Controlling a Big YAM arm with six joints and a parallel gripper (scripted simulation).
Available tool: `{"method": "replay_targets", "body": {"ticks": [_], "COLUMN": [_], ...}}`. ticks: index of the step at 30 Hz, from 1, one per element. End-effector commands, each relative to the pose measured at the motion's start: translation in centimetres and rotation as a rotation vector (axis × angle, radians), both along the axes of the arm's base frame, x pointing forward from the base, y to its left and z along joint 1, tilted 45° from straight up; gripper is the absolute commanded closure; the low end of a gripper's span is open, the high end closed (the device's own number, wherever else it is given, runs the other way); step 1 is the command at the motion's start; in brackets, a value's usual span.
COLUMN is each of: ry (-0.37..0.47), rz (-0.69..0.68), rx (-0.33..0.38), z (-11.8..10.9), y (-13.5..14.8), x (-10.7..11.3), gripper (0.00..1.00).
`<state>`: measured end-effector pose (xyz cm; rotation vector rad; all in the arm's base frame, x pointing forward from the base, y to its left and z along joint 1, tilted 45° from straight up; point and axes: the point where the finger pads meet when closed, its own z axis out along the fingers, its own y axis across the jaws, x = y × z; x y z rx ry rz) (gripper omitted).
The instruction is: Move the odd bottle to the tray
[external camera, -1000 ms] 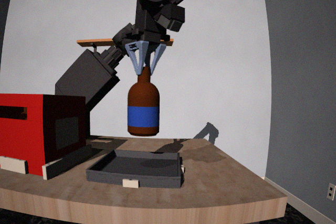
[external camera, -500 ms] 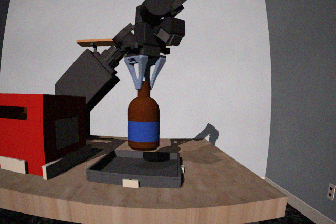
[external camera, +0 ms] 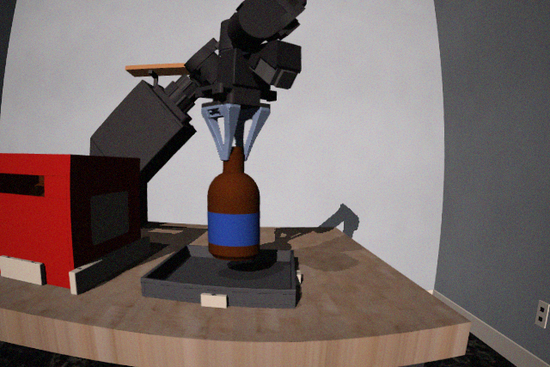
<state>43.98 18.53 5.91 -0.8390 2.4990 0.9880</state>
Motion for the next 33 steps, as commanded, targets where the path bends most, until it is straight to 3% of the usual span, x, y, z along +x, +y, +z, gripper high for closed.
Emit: {"method": "replay_targets", "body": {"ticks": [1, 33], "ry": [0.007, -0.002], "rz": [-0.008, -0.010], "rx": [-0.001, 0.001], "z": [-0.77, -0.73], "y": [0.38, 0.41], "x": [0.23, 0.44], "gripper": [1.00, 1.00]}}
